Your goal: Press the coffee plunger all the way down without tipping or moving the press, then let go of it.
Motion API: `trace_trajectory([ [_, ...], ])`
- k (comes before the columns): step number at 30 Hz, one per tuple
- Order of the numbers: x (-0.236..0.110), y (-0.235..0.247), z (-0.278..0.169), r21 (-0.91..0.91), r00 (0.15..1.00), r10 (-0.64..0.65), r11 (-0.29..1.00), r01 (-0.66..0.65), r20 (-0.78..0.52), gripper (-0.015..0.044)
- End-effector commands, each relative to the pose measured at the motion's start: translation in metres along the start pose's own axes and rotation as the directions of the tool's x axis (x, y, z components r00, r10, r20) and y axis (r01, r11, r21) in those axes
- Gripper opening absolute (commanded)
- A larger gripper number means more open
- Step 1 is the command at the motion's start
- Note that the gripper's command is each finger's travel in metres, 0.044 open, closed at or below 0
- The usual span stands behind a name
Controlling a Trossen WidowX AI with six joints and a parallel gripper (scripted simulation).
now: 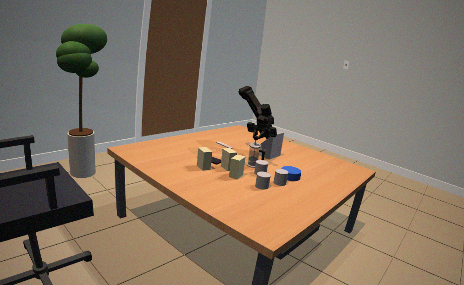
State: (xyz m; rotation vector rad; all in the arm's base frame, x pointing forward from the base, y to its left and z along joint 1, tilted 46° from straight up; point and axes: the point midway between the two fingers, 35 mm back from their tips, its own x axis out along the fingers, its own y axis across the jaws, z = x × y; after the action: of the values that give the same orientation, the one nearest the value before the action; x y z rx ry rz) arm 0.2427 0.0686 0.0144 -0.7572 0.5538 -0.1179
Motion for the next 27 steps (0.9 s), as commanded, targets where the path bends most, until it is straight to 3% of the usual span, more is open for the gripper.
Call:
trace_trajectory([
  [1, 0.0057, -0.0012, -0.0177, -0.042, 0.999, 0.0, 0.999, -0.002, -0.039, 0.0117],
  [27, 0.015, 0.0012, -0.0118, -0.041, 0.999, -0.002, 0.999, 0.001, -0.038, 0.0117],
])
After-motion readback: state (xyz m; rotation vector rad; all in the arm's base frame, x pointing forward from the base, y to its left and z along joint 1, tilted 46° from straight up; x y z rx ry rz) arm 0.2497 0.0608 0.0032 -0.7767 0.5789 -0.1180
